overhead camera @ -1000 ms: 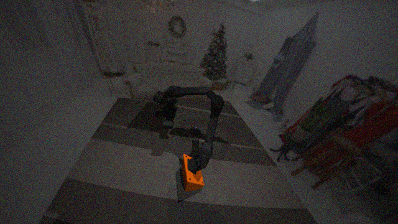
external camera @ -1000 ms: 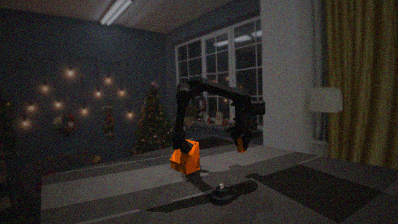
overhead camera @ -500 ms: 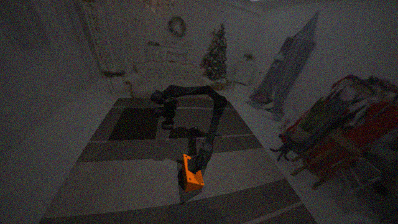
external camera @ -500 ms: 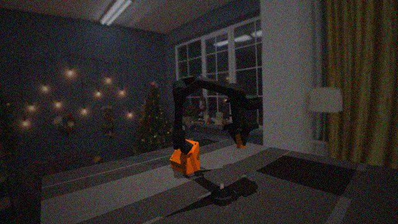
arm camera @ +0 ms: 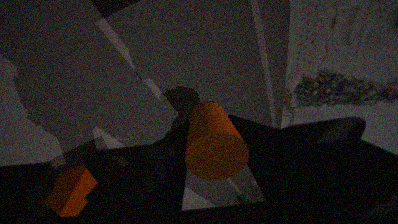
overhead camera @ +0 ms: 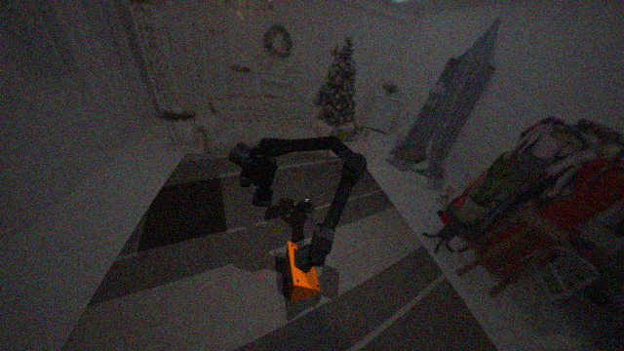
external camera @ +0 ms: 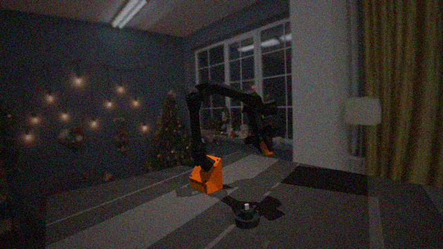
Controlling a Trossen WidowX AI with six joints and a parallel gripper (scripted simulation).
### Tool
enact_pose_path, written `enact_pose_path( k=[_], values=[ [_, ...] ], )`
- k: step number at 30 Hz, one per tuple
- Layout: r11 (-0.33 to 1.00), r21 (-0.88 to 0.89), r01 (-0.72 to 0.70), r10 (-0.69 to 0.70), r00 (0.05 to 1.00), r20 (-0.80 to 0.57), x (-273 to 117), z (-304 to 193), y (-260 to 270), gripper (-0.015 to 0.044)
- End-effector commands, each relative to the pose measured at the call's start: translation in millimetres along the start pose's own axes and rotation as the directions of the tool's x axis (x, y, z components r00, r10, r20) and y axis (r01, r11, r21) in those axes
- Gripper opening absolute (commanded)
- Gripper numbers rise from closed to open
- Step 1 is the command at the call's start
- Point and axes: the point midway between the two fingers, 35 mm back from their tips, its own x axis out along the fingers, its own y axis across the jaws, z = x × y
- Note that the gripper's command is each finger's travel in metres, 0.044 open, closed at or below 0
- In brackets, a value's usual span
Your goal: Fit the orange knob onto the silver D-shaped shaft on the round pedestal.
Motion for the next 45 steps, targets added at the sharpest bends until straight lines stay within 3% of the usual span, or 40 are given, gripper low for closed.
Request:
enact_pose_path(
  k=[1, 18, 37, 45],
  values=[
    [0.995, 0.011, 0.099, -0.099, 0.995, 0.006, -12.0, -0.3, -2.8, 0.0],
    [0.886, 0.012, 0.463, -0.463, 0.886, 0.004, -50.6, -2.6, -6.7, 0.0],
    [0.821, 0.012, 0.57, -0.571, 0.821, 0.003, -48.9, -2.5, -3.2, 0.0],
    [0.844, 0.008, 0.536, -0.536, 0.844, 0.003, -45.8, -1.7, -2.2, 0.0]
  ],
)
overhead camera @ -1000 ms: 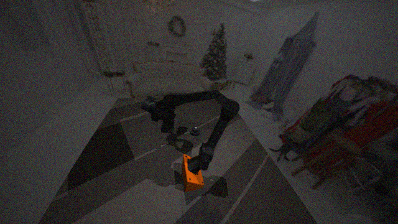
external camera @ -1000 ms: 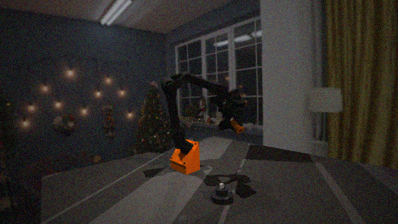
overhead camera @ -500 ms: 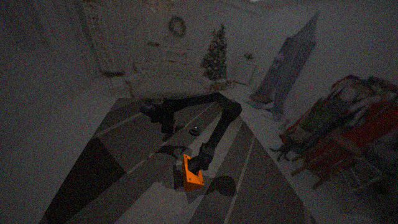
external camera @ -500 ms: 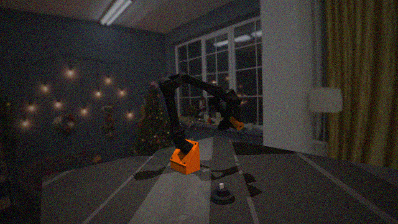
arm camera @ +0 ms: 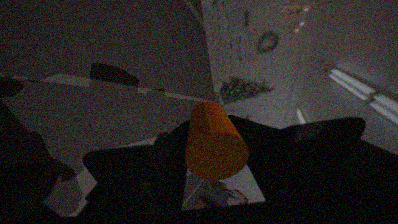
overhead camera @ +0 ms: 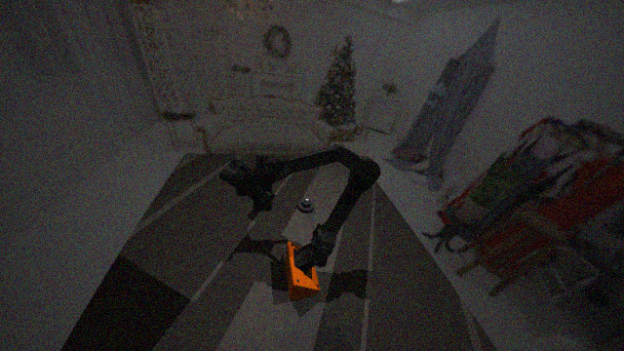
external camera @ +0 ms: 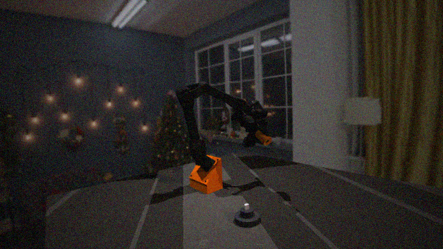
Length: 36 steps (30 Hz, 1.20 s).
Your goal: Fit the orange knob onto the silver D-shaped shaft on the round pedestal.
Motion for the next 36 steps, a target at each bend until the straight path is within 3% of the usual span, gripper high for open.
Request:
enact_pose_path(
  k=[1, 27, 36],
  values=[
    [1.0, 0.008, 0.001, -0.001, 1.0, 0.0, -0.1, 0.3, -1.3, 0.0],
    [1.0, 0.011, -0.003, 0.003, 1.0, 0.0, 2.3, -0.1, 1.6, 0.0],
    [0.982, 0.012, -0.191, 0.191, 0.982, 0.002, 15.2, -0.2, 12.5, 0.0]
  ],
)
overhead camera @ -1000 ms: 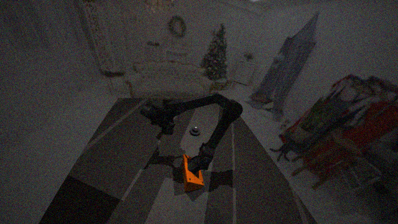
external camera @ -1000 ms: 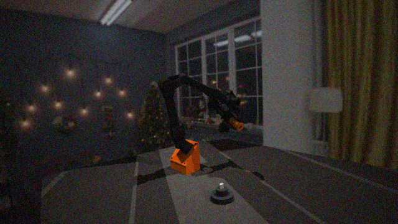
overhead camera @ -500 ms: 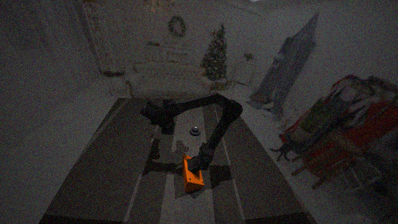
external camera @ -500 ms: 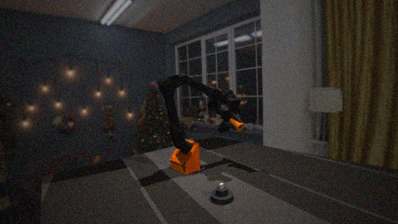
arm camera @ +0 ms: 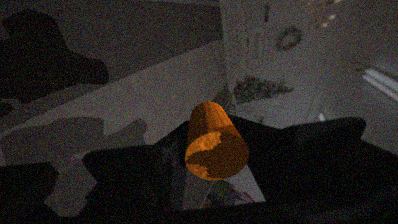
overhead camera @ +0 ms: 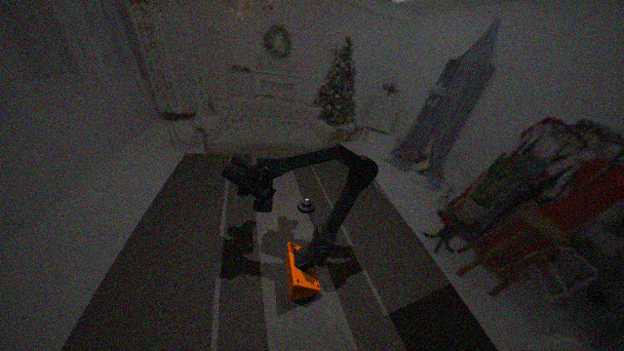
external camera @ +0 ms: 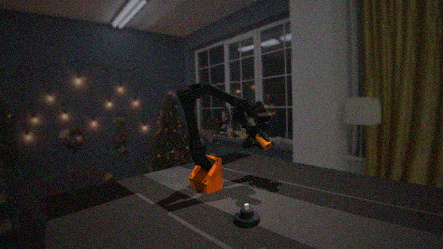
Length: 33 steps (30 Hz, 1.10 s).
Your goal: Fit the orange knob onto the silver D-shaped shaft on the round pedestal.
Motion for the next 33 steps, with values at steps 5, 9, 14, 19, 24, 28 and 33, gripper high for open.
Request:
enact_pose_path(
  k=[5, 9, 14, 19, 24, 28, 33],
  values=[
    [0.974, 0.019, -0.224, 0.224, 0.975, 0.003, 14.8, 0.3, 6.5, 0.0],
    [0.947, 0.019, -0.322, 0.322, 0.947, 0.004, 21.9, 0.2, 10.9, 0.0],
    [0.897, 0.019, -0.441, 0.441, 0.898, 0.006, 31.1, 0.0, 16.5, 0.0],
    [0.833, 0.018, -0.552, 0.552, 0.834, 0.008, 40.5, -0.2, 22.2, 0.0],
    [0.756, 0.018, -0.655, 0.655, 0.756, 0.009, 50.1, -0.4, 28.0, 0.0],
    [0.685, 0.018, -0.729, 0.729, 0.685, 0.01, 57.9, -0.6, 32.7, 0.0],
    [0.629, 0.018, -0.777, 0.777, 0.629, 0.012, 65.7, -0.3, 38.1, 0.0]
  ],
)
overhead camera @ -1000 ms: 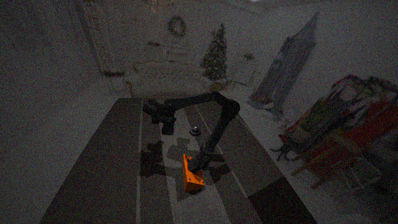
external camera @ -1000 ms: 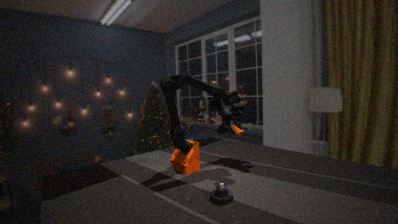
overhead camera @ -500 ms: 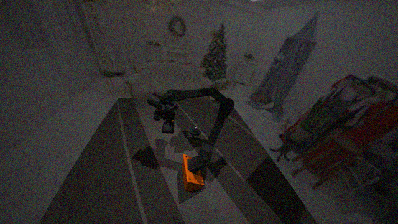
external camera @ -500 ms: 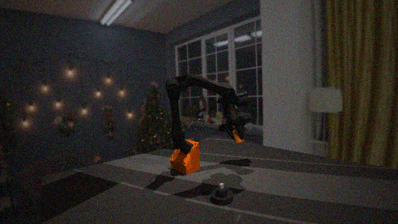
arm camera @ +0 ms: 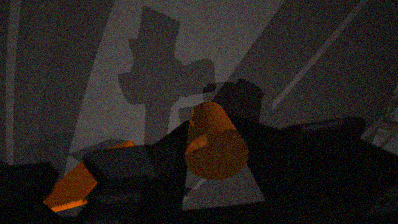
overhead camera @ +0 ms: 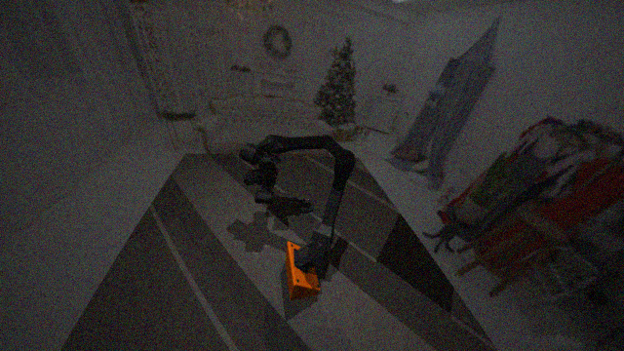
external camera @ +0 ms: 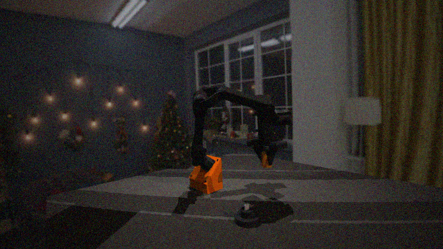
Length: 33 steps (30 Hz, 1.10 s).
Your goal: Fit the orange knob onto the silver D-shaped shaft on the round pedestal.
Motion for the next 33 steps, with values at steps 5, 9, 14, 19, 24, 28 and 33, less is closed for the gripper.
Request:
enact_pose_path(
  k=[5, 9, 14, 19, 24, 28, 33],
  values=[
    [0.999, -0.004, -0.041, 0.041, 0.999, 0.01, 25.8, 4.1, -3.9, 0.0],
    [0.999, -0.003, -0.044, 0.044, 0.999, 0.012, 49.4, 6.5, -5.5, 0.0],
    [0.999, -0.002, -0.048, 0.048, 0.999, 0.011, 78.4, 8.4, -6.0, 0.0],
    [0.999, 0.0, -0.051, 0.051, 0.999, 0.008, 106.6, 9.2, -5.3, 0.0],
    [0.998, 0.003, -0.055, 0.055, 0.998, 0.003, 132.9, 9.4, -3.7, 0.0],
    [0.998, 0.003, -0.056, 0.056, 0.998, 0.002, 136.3, 8.8, -2.2, 0.0],
    [0.998, 0.006, -0.063, 0.063, 0.998, 0.002, 135.2, 8.5, -0.7, 0.0053]
  ],
)
